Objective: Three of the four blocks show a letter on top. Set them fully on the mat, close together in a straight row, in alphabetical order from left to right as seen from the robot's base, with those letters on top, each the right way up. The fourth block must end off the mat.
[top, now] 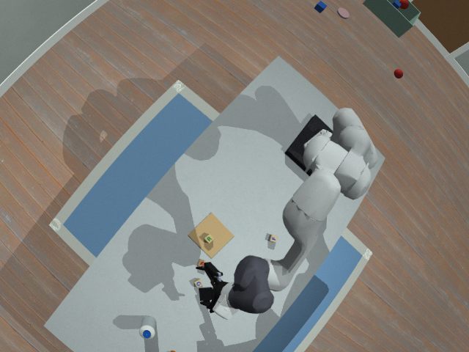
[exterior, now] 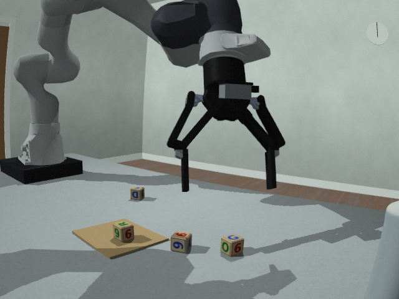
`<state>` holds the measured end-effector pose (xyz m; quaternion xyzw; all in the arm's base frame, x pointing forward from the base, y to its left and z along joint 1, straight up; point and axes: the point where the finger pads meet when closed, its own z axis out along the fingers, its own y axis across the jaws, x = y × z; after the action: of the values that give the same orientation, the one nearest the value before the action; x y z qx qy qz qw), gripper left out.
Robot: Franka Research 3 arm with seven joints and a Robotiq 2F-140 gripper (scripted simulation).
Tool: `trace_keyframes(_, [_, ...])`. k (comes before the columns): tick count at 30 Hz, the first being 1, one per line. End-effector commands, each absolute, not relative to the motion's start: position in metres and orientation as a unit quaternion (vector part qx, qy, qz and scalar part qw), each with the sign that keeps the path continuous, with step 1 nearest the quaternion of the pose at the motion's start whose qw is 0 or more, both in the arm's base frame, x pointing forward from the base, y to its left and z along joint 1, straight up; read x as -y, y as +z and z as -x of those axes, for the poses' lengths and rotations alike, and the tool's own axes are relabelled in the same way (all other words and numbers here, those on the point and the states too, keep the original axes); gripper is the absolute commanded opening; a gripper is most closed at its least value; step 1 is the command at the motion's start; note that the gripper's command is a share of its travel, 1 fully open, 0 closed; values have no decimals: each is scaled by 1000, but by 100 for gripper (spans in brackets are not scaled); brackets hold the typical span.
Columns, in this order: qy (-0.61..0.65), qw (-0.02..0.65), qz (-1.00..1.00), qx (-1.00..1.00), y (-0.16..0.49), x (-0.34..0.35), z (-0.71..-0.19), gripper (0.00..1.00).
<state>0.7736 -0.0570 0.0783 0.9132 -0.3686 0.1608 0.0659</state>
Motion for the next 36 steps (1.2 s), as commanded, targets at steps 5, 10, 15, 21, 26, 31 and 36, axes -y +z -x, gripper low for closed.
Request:
trace_keyframes(5, [162, 67, -914, 366, 80, 80, -739, 100])
trace_keyframes(10, [161, 67, -914, 367, 79, 101, -699, 100])
trace_keyframes(15, [161, 67, -914, 367, 79, 101, -698, 100])
trace_keyframes(21, [161, 67, -914, 367, 79, 101, -698, 100])
trace_keyframes(26, [161, 67, -914, 367, 79, 101, -698, 100])
trace_keyframes(31, [161, 67, -914, 367, 79, 101, -698, 100])
trace_keyframes(36, [161, 67, -914, 367, 79, 101, -698, 100])
